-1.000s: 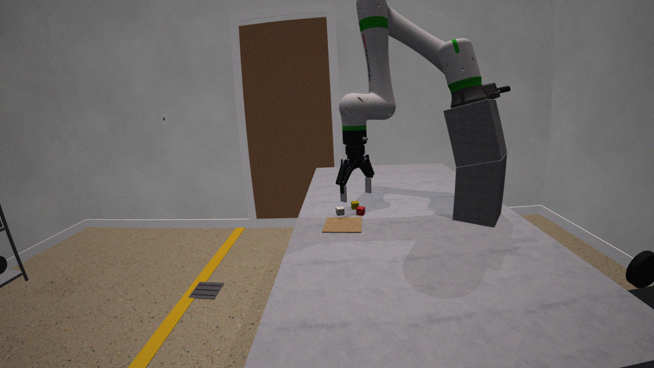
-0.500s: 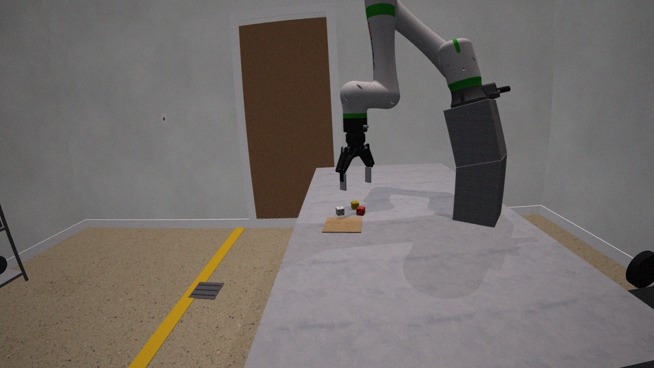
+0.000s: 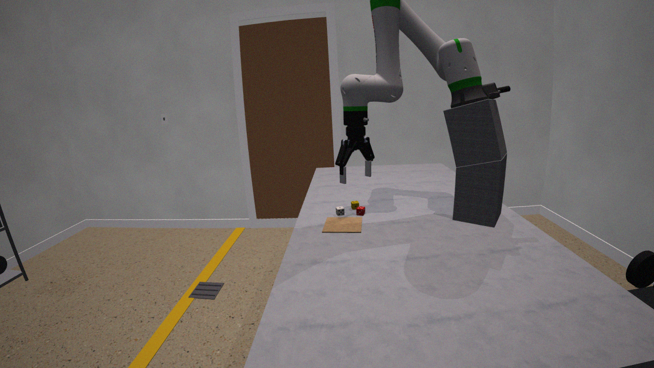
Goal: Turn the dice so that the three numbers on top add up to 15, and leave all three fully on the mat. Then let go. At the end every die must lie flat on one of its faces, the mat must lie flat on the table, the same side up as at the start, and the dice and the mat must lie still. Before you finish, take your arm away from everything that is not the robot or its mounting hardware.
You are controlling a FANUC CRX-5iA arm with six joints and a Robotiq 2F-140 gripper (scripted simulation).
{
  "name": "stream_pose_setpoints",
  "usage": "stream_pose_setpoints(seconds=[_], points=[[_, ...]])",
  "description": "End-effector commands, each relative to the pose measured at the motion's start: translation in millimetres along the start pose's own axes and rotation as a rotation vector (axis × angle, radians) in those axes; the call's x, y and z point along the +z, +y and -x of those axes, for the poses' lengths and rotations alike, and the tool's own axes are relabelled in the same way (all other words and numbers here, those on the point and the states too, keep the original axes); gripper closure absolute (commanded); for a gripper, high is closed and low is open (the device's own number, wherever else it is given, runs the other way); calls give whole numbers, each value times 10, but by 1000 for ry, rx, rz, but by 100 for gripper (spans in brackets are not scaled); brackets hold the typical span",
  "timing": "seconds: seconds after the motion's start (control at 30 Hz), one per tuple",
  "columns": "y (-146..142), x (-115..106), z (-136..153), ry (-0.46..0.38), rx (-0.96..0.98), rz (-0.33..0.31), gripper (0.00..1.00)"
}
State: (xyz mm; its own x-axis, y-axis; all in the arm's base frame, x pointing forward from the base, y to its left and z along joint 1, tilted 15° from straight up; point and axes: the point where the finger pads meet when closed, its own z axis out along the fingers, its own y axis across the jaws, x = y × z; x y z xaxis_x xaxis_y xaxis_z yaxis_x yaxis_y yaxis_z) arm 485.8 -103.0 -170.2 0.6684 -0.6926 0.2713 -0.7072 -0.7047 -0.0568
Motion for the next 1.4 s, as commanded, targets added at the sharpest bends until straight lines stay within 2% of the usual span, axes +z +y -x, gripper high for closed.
stream_pose_setpoints(seconds=[0.0,0.83,0.9,0.93,1.0,1.03,1.13,1.17,1.27,1.3,1.37], points=[[-6,-28,-5,-18,-1,20,0],[-1,-31,-11,-18,6,20,0],[26,-28,-47,-18,48,21,0],[84,-21,-119,-16,132,22,0],[84,-21,-119,-16,132,22,0],[166,-11,-216,-15,251,23,0],[166,-11,-216,-15,251,23,0],[259,-1,-317,-13,383,24,0],[259,-1,-317,-13,383,24,0],[345,7,-401,-11,501,25,0],[345,7,-401,-11,501,25,0]])
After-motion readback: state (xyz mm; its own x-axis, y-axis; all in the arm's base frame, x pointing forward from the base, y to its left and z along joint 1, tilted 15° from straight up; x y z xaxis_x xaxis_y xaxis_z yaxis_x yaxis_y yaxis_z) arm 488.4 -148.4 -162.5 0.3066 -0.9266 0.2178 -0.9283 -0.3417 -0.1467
